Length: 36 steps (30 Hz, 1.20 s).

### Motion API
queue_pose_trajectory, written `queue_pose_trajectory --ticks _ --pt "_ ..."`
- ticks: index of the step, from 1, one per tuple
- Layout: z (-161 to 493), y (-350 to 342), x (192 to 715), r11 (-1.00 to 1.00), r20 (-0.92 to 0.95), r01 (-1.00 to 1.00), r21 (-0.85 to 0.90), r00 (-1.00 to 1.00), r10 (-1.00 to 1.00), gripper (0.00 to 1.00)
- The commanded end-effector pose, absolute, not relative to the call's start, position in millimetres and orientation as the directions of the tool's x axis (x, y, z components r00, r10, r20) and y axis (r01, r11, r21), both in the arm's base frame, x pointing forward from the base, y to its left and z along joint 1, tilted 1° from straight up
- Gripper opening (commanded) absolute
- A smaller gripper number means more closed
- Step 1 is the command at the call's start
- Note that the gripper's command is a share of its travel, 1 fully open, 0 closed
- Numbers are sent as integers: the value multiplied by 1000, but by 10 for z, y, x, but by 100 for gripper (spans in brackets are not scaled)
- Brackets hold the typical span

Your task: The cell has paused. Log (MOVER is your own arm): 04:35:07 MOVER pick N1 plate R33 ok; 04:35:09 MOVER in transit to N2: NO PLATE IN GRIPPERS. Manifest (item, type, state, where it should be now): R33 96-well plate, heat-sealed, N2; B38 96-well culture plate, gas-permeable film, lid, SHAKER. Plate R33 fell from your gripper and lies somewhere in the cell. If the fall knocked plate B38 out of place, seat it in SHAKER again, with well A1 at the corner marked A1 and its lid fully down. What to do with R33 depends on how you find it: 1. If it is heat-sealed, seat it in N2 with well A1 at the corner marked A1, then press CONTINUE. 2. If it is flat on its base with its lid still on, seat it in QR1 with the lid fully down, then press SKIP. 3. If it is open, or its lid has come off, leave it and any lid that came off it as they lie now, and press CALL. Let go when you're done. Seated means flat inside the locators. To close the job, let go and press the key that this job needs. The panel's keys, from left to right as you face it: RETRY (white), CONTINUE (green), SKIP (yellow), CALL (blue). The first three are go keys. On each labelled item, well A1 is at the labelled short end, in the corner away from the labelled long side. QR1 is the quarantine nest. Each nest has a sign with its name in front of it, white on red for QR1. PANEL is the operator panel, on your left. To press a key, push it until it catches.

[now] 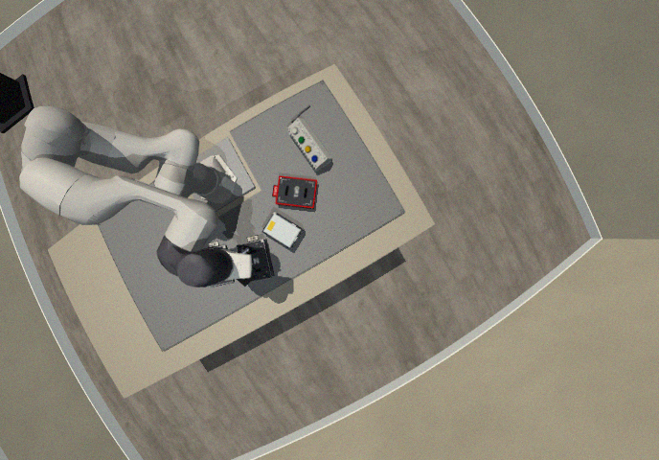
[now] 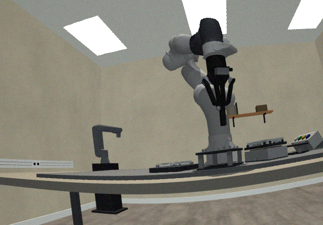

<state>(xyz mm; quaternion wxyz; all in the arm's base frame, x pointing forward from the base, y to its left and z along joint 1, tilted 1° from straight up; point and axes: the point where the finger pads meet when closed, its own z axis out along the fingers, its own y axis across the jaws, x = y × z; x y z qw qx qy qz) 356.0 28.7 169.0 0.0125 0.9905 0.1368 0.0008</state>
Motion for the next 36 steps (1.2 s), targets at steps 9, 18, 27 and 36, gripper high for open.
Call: queue_pose_trajectory --ticks 9,18,27,36 --pt "1701 1939 3144 -736 3 677 16 736 677 10" --pt "1688 2802 2479 -516 2 856 11 516 856 10" --pt "1652 3498 1466 -224 0 975 2 224 975 10" --pt "1622 3738 797 -46 -2 999 -6 46 999 10"
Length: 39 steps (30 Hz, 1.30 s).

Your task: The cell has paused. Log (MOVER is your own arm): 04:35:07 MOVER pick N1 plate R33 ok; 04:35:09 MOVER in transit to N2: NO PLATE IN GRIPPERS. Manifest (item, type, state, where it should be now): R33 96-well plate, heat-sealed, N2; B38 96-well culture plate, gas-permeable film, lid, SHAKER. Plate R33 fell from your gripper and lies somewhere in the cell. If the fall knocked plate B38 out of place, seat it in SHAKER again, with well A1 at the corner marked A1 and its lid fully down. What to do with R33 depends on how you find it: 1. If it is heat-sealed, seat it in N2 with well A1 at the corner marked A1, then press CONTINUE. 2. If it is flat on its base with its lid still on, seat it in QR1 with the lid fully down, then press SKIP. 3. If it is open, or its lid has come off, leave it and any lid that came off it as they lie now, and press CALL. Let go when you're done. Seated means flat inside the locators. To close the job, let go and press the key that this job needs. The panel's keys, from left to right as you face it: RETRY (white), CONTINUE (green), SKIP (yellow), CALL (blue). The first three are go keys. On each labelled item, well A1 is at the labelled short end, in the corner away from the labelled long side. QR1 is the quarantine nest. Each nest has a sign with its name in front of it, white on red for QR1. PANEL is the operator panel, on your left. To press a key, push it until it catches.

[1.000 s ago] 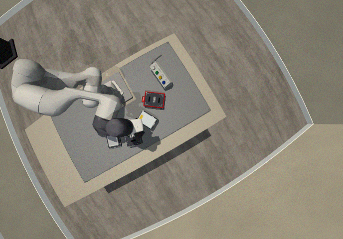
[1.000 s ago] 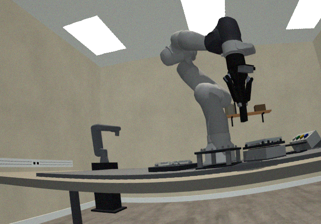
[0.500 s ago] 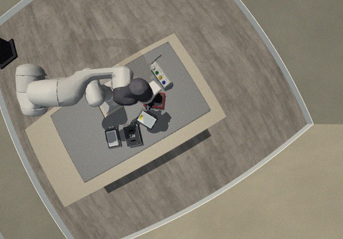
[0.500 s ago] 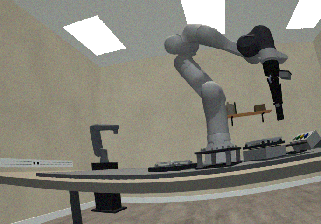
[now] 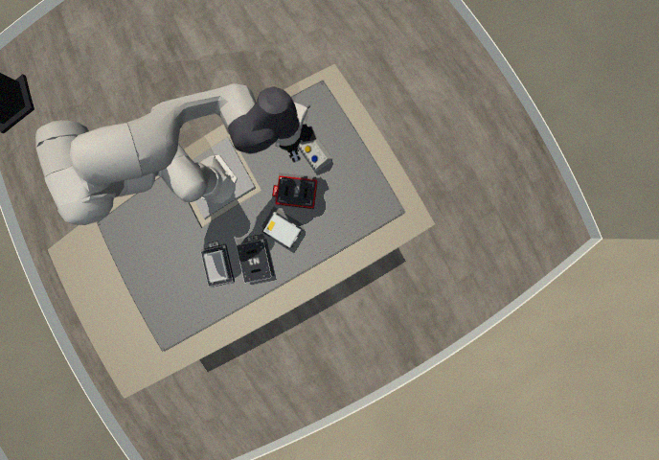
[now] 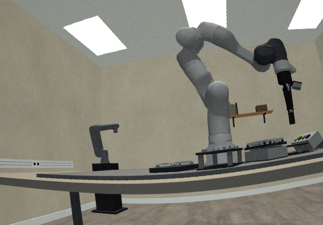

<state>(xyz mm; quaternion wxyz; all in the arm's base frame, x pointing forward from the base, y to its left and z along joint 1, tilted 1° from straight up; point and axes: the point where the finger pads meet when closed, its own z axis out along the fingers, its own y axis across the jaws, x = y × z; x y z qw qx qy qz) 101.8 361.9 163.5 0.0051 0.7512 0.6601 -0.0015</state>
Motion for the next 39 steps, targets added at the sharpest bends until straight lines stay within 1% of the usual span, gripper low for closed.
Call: queue_pose_trajectory --ticks 1,8,15,39 --pt "1618 3757 720 -26 -2 1000 -7 26 1000 10" --pt "1599 3827 329 73 -4 997 -11 -73 997 10" --pt "1592 3841 203 105 -4 994 -13 -105 995 10" --pt "1589 3836 169 113 5 993 -14 -113 994 10"
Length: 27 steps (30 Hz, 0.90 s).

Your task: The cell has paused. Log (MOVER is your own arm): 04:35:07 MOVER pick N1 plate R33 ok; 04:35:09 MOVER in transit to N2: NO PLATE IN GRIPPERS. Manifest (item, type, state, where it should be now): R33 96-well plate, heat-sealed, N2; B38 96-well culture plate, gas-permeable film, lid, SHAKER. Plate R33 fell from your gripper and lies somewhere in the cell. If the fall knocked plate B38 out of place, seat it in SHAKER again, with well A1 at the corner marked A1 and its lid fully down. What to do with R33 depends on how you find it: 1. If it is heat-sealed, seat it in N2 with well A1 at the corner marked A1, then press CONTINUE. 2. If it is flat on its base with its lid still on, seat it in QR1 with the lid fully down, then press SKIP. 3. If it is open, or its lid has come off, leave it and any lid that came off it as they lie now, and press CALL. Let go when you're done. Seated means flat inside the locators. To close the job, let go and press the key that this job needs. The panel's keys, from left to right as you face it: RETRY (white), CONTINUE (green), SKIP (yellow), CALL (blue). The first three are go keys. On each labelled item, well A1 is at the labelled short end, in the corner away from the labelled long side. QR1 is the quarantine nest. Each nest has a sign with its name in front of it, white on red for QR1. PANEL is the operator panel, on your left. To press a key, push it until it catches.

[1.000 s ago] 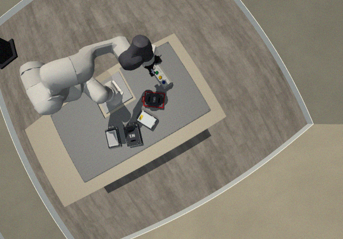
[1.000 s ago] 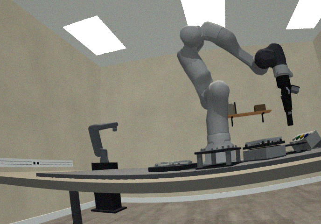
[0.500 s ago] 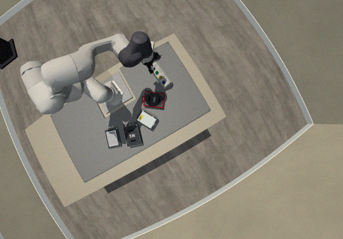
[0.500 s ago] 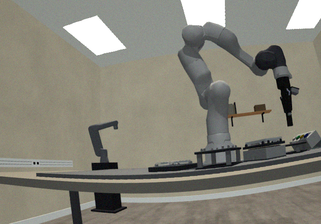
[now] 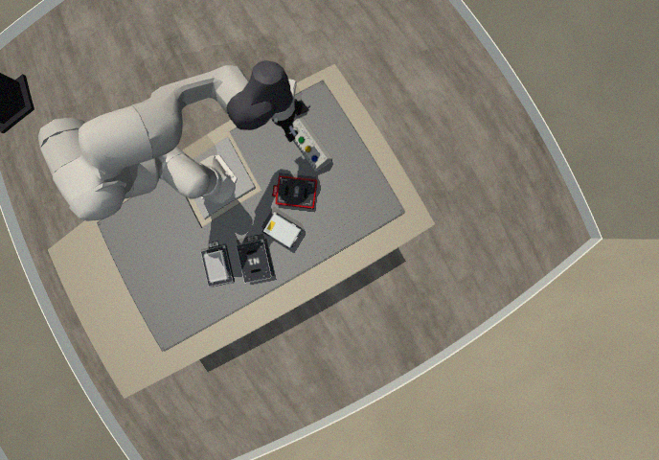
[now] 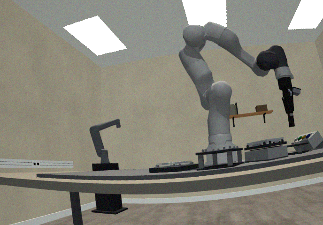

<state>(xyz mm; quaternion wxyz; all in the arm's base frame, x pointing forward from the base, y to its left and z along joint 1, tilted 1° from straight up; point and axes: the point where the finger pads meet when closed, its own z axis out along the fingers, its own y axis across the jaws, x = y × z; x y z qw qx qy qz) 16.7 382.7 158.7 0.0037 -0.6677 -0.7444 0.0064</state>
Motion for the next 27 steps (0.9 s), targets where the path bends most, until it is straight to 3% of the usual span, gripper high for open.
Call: queue_pose_trajectory --ticks 1,27 --pt "1589 3835 169 113 7 993 -14 -113 994 10" --pt "1577 3769 177 113 88 993 -14 -112 990 10"
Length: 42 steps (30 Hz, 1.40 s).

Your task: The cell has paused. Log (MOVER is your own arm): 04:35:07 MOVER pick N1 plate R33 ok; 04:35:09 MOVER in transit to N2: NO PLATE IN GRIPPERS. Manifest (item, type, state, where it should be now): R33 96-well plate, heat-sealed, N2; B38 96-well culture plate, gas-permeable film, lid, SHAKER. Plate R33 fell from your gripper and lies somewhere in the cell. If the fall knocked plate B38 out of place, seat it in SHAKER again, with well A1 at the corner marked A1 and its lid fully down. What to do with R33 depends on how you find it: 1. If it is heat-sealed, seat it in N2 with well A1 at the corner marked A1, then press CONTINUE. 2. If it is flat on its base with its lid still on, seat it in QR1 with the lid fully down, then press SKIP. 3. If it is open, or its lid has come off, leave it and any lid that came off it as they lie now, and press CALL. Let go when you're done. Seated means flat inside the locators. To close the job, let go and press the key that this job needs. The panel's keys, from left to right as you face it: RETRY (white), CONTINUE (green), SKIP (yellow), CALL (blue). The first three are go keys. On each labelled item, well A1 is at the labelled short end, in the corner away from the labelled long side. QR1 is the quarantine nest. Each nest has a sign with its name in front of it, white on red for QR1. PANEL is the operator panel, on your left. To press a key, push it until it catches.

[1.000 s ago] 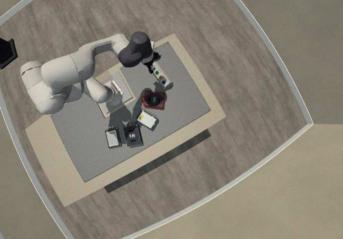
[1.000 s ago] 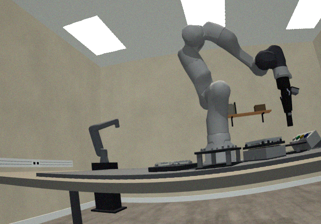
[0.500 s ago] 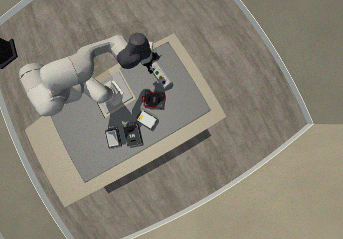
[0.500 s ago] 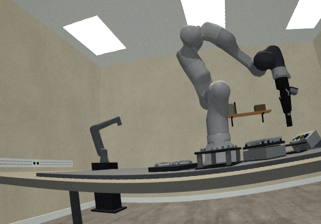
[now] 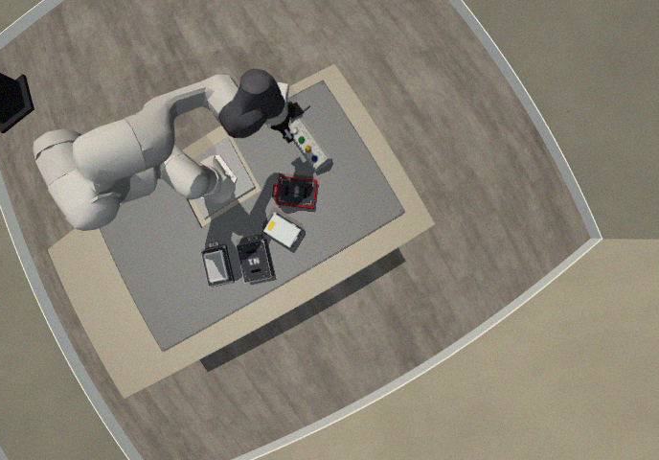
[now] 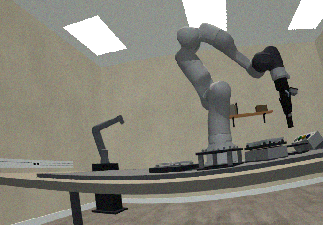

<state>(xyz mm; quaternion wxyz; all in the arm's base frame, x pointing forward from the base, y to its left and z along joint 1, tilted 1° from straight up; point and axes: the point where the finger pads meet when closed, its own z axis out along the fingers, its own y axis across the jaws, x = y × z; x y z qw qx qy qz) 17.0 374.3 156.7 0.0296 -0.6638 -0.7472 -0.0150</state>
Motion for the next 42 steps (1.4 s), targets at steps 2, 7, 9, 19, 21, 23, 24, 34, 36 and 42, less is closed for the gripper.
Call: queue_pose_trajectory --ticks 2,7,9,19,21,23,24,34,36,42 --pt "1575 3760 177 113 98 993 -14 -111 989 10" --pt "1571 3738 180 113 125 993 -14 -111 986 10" --pt "1570 3730 181 113 136 993 -14 -110 985 10" --pt "1564 3695 185 113 177 993 -14 -109 978 10" --pt "1562 3687 186 113 187 993 -14 -109 976 10" --pt "1561 3680 187 113 196 993 -14 -108 975 10" --pt "1560 3676 187 113 200 993 -14 -108 974 10" --pt "1556 3652 190 113 230 993 -14 -107 967 10" --pt "1555 3647 190 113 235 993 -14 -107 966 10" --pt "1553 3637 192 113 247 993 -14 -106 963 10"
